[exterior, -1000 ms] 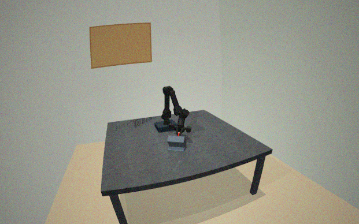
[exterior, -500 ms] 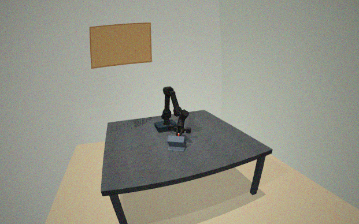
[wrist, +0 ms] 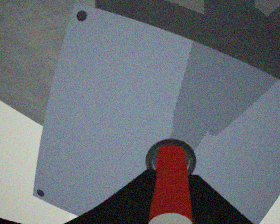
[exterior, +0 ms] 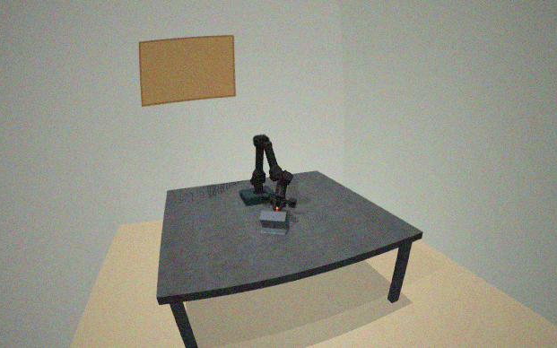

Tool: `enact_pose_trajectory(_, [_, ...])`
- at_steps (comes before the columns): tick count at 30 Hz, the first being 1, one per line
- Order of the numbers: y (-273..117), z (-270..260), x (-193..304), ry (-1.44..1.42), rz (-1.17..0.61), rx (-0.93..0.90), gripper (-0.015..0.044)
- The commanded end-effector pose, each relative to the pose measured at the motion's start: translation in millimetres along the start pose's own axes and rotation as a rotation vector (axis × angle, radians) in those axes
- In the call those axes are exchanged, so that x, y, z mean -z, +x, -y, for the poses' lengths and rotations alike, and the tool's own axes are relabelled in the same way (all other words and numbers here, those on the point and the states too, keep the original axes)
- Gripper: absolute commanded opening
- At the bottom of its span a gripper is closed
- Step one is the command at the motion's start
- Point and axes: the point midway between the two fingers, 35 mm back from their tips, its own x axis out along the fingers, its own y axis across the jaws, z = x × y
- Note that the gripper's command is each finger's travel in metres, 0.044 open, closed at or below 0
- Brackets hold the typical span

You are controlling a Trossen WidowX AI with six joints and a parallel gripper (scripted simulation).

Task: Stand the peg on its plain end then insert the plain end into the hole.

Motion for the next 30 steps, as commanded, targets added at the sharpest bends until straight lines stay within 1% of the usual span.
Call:
enact_pose_trajectory(1, [-0.2, -0.1, 0.0, 0.000, 0.000, 0.000, 0.0079])
enact_pose_trajectory(15, [-3.5, 0.4, 0.3, 0.000, 0.001, 0.000, 0.0440])
enact_pose_trajectory(30, [-24.8, 3.2, 1.7, -0.002, 0.006, 0.003, 0.0440])
